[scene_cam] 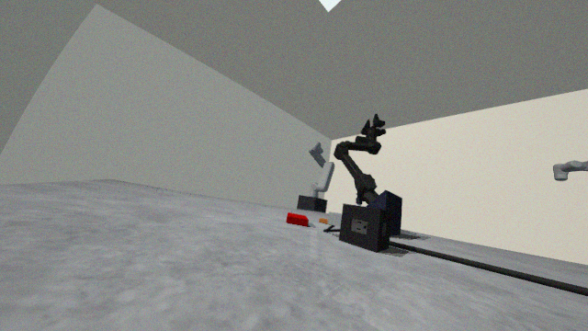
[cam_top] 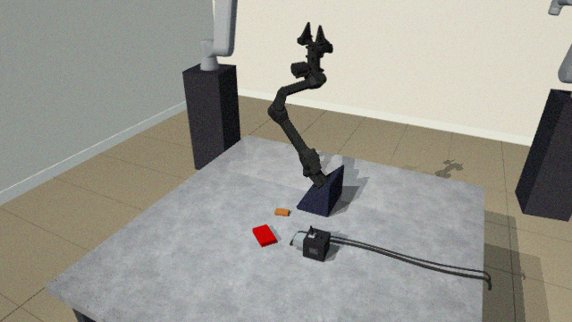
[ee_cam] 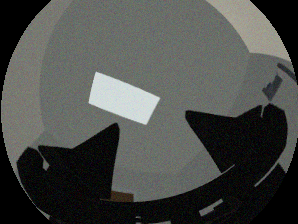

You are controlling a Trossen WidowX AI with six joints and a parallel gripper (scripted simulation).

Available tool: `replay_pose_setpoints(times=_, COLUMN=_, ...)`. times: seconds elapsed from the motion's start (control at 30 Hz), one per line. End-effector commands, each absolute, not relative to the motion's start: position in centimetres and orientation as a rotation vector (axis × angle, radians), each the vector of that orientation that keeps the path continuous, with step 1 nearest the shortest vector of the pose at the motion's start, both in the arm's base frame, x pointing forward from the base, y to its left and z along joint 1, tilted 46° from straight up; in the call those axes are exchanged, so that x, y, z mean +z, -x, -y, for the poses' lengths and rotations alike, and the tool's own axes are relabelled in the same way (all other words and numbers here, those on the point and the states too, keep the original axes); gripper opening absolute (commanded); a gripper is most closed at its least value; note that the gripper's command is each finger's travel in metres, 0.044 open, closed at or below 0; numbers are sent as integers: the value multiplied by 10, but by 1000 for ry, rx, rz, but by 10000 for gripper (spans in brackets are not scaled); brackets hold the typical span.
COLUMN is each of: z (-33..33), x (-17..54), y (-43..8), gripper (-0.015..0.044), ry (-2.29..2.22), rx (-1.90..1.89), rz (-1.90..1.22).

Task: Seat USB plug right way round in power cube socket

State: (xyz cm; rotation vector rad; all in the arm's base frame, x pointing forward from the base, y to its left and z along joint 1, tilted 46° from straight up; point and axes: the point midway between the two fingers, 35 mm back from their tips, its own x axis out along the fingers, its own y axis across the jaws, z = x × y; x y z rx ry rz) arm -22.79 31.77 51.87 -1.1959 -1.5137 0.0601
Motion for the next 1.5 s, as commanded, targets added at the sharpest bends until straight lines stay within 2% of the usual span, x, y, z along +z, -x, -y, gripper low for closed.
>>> replay_pose_setpoints(times=0.0, z=-320, x=518, y=226, gripper=426, ry=1197, rx=61, rz=1513)
replay_pose_setpoints(times=0.03, z=-328, x=515, y=222, gripper=440, ry=1200, rx=65, rz=1510)
replay_pose_setpoints(times=0.3, z=-430, x=460, y=162, gripper=440, ry=1184, rx=374, rz=1406)
replay_pose_setpoints(times=0.7, z=-505, x=385, y=74, gripper=440, ry=1154, rx=707, rz=1100)
replay_pose_setpoints(times=1.07, z=-537, x=302, y=-37, gripper=440, ry=1063, rx=882, rz=627)
replay_pose_setpoints(times=1.47, z=-516, x=213, y=-154, gripper=440, ry=846, rx=839, rz=55)
